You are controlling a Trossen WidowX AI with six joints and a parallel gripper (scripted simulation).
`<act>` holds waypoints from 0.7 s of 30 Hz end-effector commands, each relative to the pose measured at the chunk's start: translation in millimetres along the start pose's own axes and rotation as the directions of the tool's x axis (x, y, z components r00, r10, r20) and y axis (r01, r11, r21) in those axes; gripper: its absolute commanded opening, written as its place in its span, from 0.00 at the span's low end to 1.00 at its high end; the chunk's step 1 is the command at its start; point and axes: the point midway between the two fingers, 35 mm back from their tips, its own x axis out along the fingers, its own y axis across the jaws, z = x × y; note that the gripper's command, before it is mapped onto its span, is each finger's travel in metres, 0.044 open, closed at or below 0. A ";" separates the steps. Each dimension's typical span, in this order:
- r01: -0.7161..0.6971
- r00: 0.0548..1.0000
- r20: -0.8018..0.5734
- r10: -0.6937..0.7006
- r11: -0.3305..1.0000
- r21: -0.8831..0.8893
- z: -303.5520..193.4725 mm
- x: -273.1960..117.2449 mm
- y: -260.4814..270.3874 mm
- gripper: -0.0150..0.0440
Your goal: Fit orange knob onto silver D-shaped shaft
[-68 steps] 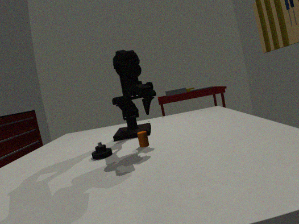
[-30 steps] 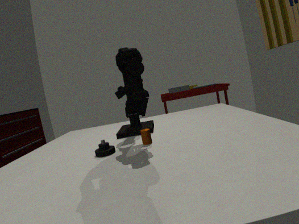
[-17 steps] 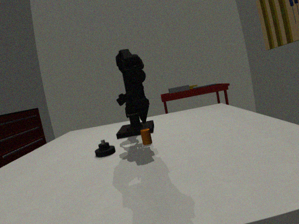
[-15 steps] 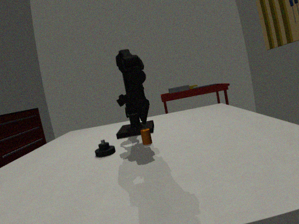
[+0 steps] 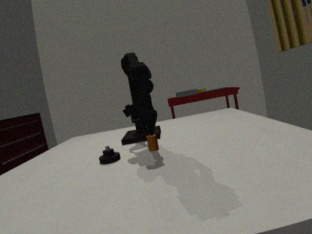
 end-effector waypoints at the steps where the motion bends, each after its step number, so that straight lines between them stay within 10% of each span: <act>1: 0.008 1.000 0.005 -0.008 1.000 0.007 0.7 9.2 -0.1 1.00; 21: 0.008 1.000 0.005 -0.008 1.000 0.007 0.7 41.4 0.0 1.00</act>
